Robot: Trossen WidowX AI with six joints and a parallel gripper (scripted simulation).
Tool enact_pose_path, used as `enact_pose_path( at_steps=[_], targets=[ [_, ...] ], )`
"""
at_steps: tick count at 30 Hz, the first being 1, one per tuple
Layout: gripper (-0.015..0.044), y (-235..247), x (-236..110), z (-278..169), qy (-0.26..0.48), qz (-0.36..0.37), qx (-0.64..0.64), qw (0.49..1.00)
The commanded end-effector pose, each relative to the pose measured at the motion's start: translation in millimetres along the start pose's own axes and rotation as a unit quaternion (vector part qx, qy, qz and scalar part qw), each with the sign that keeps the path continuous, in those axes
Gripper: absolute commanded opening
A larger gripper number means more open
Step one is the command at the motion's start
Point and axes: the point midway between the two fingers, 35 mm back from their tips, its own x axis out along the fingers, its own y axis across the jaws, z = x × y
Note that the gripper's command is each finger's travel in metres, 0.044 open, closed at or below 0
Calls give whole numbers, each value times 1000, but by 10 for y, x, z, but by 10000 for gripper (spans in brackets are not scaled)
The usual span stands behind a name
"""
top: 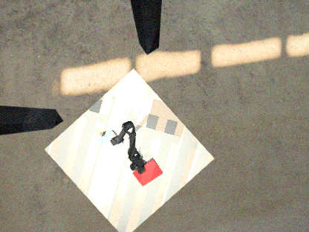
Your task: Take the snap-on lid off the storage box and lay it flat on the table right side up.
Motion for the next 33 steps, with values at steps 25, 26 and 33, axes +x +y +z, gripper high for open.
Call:
enact_pose_path(
  at_steps=[25, 26, 33],
  targets=[
    [0, 18, 21, 1, 0, 1, 1, 1000],
    [0, 18, 21, 1, 0, 1, 1, 1000],
    [0, 30, 7, -2, -1, 0, 1, 1000]
  ],
)
